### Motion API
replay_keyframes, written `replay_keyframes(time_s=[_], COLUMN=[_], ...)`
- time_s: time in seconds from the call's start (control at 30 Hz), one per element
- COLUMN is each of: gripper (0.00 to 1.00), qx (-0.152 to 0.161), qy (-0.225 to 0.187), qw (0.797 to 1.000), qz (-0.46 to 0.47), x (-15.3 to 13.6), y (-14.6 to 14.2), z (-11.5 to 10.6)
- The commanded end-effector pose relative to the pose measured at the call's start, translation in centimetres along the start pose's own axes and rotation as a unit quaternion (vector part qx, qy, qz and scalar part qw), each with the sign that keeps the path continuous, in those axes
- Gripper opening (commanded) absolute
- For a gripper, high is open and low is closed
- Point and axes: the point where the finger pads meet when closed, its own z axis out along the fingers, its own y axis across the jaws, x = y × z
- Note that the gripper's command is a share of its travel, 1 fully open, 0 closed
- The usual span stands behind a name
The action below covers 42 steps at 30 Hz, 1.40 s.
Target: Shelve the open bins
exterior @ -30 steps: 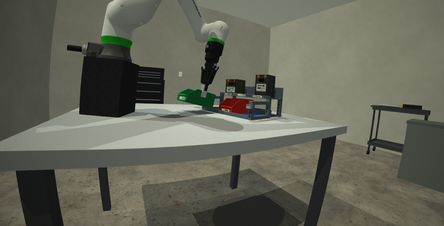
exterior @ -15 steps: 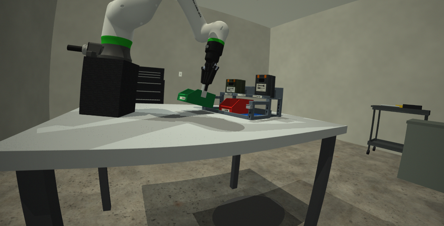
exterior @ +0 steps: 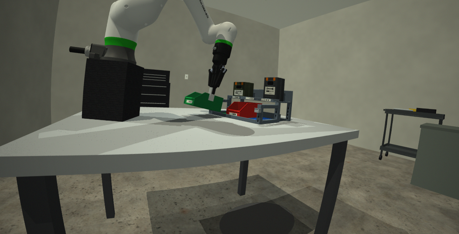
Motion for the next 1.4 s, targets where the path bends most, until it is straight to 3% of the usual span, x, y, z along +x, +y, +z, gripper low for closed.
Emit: replay_keyframes(time_s=[0.0, 1.37], gripper=[0.0, 0.0], qx=[0.0, 0.0], qy=[0.0, 0.0], qw=[1.0, 1.0], qz=[0.0, 0.0], x=[0.1, 3.3], y=[0.0, 0.0], z=[0.0, -0.7])
